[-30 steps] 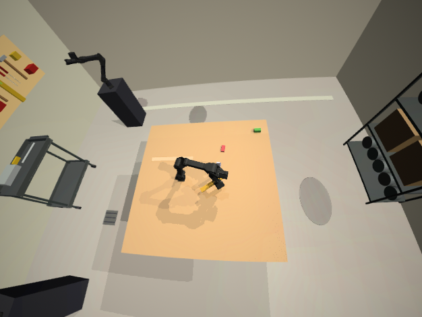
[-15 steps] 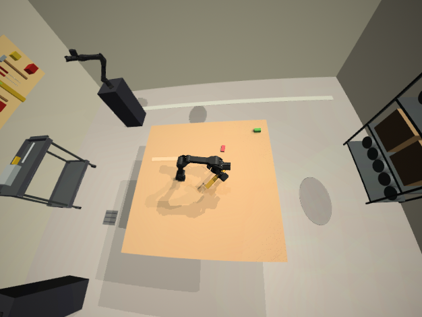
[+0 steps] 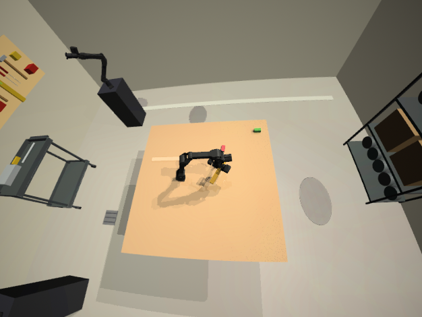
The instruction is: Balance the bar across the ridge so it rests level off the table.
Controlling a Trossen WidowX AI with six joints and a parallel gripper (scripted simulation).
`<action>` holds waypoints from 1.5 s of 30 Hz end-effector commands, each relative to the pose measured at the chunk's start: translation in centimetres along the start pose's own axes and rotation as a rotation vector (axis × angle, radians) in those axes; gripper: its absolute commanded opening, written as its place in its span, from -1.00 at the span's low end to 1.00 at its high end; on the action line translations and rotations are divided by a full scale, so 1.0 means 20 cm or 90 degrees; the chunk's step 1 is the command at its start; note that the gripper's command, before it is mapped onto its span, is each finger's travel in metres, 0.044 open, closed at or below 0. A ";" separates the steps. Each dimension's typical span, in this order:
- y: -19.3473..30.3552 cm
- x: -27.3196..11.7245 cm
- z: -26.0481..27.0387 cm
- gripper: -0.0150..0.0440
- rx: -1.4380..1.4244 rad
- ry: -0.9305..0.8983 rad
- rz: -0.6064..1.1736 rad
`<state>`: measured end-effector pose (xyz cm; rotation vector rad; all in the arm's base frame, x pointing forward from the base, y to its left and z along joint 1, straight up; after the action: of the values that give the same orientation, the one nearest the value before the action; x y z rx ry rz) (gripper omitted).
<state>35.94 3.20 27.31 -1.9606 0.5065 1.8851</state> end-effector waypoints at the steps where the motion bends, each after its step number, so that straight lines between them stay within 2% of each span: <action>1: -0.07 0.00 0.03 -0.49 -0.040 -0.003 -0.003; 27: -0.45 0.00 0.33 -0.49 -0.274 -0.005 -0.009; 45: -0.46 0.10 0.36 -0.49 -0.283 -0.005 -0.009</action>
<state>34.62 14.75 25.57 -2.2103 0.0787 2.1343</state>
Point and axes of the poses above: the point midway between the two fingers, 35 mm back from their tips, its own x axis out along the fingers, its own z axis across the jaws, y = z × x, the point moved 10 cm from there along -x, back along the fingers, and after that the axes turned 1 degree about x, right-handed, at the moved point
